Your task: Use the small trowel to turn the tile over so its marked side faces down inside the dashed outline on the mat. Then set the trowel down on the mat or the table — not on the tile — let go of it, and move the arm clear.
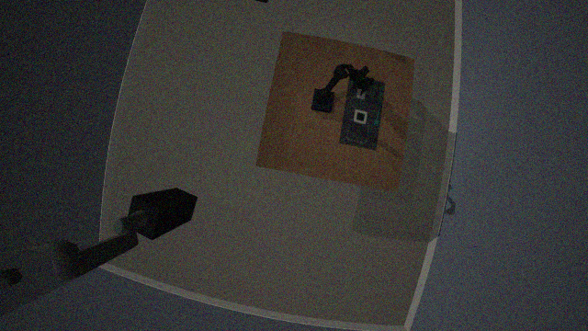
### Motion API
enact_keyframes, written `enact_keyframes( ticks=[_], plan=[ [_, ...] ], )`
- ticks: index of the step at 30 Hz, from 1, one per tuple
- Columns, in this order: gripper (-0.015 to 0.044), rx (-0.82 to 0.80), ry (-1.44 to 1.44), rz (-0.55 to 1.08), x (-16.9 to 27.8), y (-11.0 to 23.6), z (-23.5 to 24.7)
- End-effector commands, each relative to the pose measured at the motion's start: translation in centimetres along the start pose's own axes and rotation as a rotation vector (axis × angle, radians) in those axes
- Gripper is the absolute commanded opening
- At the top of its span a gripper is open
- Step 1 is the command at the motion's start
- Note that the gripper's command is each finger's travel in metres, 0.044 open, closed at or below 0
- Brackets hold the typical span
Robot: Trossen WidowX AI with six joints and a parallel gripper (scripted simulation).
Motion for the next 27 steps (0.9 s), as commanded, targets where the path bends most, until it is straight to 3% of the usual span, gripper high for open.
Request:
enact_keyframes(
  ticks=[1, 17, 27],
  plan=[
    [0.0122, 0.000, 0.004, -0.002, 0.0, 0.0, 0.0],
    [0.0000, 0.000, 0.004, -0.002, 0.0, 0.0, -0.1],
    [0.0000, 0.001, 0.002, 0.000, 0.7, 3.8, -4.5]
  ],
)
Point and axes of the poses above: the point midway between the two fingers, 35 mm back from their tips, its own y axis back along the fingers, its own z axis across the jaws, x = y × z, the point moved 8 cm from there along y, back along the fingers, and after that the axes turned 10 degrees about y, right-handed, at the moved point
